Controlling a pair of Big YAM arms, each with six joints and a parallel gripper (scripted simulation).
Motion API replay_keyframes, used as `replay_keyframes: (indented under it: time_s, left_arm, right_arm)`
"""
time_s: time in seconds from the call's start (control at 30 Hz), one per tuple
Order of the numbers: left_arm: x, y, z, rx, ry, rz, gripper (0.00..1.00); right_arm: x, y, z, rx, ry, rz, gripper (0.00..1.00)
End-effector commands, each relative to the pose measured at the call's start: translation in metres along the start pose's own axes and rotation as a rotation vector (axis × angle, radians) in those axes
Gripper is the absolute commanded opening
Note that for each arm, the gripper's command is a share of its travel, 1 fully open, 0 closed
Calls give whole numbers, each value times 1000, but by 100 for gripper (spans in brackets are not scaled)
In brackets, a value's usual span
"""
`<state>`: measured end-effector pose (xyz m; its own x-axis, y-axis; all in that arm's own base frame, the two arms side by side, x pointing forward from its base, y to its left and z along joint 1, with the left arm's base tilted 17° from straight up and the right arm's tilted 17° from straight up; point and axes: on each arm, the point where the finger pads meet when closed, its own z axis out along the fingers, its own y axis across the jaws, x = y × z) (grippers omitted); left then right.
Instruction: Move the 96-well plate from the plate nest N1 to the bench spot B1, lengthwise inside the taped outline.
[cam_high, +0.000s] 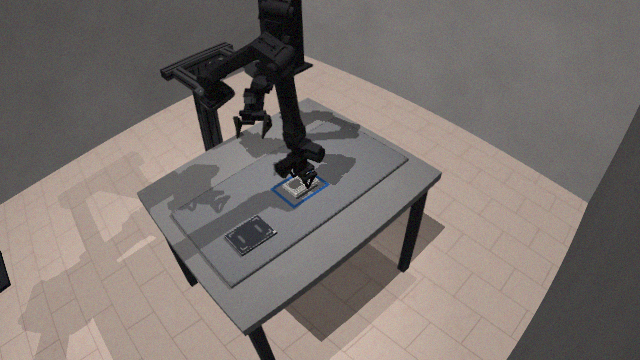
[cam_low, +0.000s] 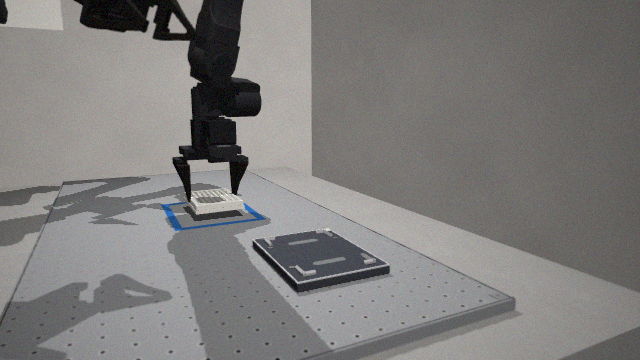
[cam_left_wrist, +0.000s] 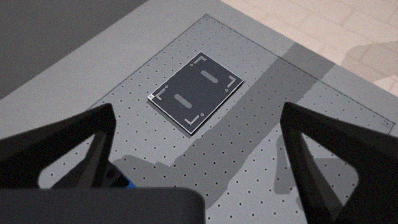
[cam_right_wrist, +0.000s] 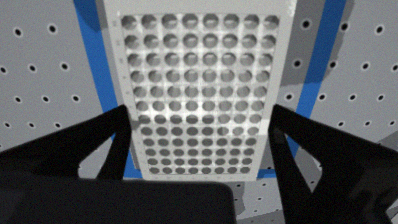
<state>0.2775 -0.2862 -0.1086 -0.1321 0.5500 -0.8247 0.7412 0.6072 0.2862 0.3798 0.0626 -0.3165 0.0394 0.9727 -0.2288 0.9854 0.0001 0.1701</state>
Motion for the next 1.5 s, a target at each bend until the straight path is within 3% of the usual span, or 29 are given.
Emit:
replay_keyframes:
  time_s: [0.0,0.83,1.33,1.47]
  left_arm:
    - [-6,2,-3,-6,-22,-7,100]
    - [-6,2,-3,-6,-22,-7,100]
    - [-6,2,-3,-6,-22,-7,100]
    - [-6,2,-3,-6,-22,-7,100]
  right_arm:
    - [-2,-5,-4,12,-3,-2,79]
    - [-1,-7,8,2,1,1,79]
    - [-6,-14,36,15,-3,0,79]
    - [-2,-7,21,15,-1,-2,79]
